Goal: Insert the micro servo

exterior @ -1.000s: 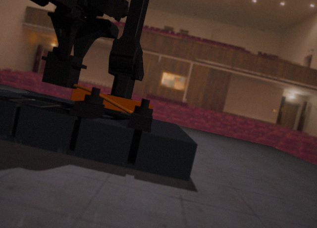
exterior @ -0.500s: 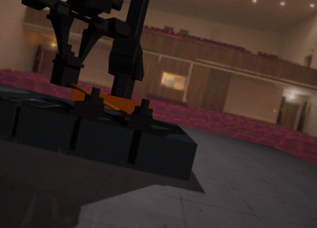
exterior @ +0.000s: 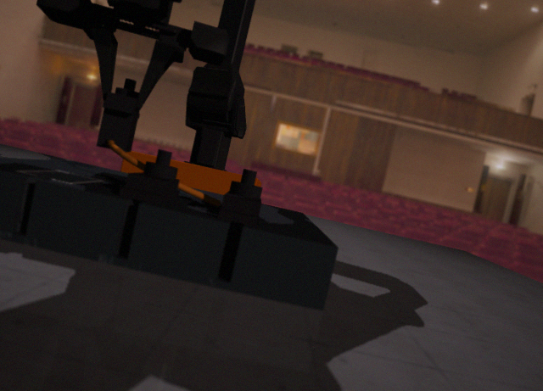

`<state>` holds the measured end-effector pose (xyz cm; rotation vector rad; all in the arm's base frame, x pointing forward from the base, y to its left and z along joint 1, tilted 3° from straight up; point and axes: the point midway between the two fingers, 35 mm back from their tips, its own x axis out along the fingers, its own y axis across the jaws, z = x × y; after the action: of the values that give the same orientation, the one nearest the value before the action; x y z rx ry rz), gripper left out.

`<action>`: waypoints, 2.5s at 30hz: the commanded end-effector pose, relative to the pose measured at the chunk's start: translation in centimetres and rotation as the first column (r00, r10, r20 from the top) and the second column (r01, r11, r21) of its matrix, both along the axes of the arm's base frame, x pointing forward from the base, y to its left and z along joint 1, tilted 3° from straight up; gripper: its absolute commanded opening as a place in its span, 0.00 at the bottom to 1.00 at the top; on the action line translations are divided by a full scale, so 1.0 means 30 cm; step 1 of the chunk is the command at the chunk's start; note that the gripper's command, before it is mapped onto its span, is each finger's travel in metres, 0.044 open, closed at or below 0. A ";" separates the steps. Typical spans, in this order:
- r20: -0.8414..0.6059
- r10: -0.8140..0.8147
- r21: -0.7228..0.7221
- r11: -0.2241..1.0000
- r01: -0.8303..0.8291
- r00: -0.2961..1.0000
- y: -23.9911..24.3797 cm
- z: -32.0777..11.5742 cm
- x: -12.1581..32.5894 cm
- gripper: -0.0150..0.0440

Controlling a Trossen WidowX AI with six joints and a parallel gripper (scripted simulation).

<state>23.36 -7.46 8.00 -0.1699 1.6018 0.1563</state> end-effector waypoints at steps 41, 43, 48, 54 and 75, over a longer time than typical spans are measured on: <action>0.017 -0.204 -0.009 0.979 0.204 0.979 -0.002 -0.002 0.369 0.25; 0.017 -0.204 -0.009 0.979 0.204 0.979 -0.002 -0.003 0.369 0.25; 0.017 -0.204 -0.009 0.979 0.204 0.979 -0.002 -0.019 0.370 0.25; 0.017 -0.204 -0.009 0.979 0.204 0.979 -0.002 -0.050 0.371 0.25; 0.017 -0.204 -0.009 0.979 0.204 0.979 -0.003 -0.080 0.370 0.25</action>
<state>34.39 -7.57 5.77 -0.0190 1.5971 -0.0107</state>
